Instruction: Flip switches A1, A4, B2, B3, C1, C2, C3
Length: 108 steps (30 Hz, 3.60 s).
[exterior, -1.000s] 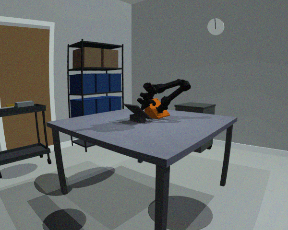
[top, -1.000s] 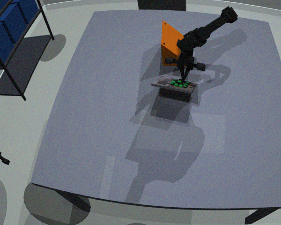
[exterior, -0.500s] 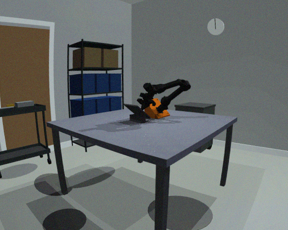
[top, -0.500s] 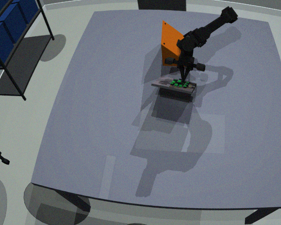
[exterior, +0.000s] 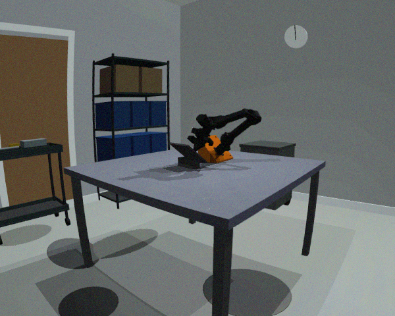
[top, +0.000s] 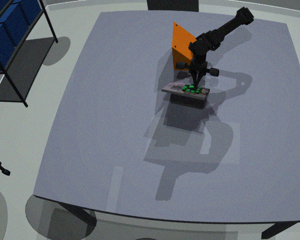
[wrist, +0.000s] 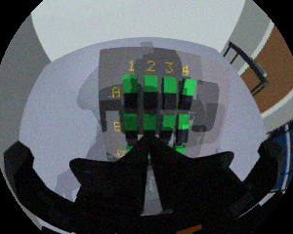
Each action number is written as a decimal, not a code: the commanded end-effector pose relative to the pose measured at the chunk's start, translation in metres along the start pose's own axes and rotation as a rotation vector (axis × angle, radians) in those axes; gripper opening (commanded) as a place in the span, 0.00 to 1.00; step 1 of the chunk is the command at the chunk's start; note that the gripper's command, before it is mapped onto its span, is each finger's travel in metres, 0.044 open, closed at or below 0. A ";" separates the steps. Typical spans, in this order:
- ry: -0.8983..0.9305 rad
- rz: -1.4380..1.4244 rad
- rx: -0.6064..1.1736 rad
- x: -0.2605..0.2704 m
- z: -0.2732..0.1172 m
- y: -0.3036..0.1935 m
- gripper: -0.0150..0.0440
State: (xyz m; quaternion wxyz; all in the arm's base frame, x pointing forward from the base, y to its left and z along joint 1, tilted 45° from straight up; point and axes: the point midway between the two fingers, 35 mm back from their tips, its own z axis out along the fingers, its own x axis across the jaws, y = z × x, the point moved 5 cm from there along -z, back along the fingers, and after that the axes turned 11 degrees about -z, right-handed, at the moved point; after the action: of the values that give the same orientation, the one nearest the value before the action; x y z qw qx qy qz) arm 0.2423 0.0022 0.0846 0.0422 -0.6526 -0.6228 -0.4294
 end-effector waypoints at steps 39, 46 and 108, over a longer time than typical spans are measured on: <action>0.005 0.006 0.053 -0.025 -0.028 0.019 0.25; 0.006 0.006 0.052 -0.025 -0.018 0.019 0.25; 0.006 0.006 0.051 -0.025 0.000 0.018 0.25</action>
State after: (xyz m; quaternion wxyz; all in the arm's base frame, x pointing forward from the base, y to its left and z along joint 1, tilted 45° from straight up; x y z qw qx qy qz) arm 0.2614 -0.0217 0.0793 0.0603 -0.6491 -0.6335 -0.4168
